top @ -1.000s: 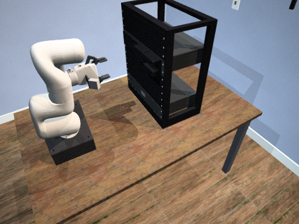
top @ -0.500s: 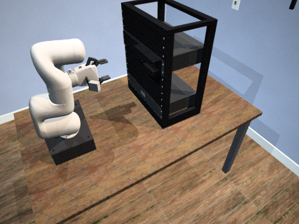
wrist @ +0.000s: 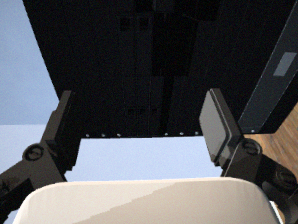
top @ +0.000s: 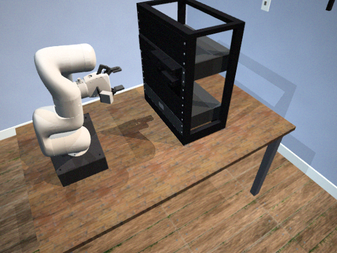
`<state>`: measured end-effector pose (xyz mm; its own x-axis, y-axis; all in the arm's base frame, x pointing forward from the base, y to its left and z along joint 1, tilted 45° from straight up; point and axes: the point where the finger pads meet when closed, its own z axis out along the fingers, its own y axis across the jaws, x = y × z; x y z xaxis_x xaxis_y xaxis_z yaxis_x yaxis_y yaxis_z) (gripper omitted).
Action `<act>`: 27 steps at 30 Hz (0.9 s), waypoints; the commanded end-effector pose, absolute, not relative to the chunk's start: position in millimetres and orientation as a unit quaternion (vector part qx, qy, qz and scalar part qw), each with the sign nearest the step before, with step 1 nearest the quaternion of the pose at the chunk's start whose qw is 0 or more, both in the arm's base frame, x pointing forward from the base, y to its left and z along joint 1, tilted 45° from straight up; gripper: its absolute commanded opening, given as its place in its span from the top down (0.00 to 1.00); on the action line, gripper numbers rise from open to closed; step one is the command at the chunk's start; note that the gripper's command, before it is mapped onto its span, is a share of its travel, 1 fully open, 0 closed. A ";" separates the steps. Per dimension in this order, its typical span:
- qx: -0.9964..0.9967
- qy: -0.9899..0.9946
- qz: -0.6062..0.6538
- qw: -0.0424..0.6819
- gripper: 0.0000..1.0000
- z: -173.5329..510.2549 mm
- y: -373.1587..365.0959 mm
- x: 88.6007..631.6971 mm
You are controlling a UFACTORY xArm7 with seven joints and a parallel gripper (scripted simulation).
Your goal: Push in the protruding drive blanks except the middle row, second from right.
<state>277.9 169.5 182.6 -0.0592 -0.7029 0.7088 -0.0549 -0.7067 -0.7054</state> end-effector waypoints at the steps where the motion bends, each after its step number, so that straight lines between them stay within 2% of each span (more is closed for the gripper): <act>1: -0.641 0.296 -0.665 0.245 0.00 183.1 169.9 278.2; 27: -0.640 0.296 -0.665 0.245 0.00 222.6 143.4 329.0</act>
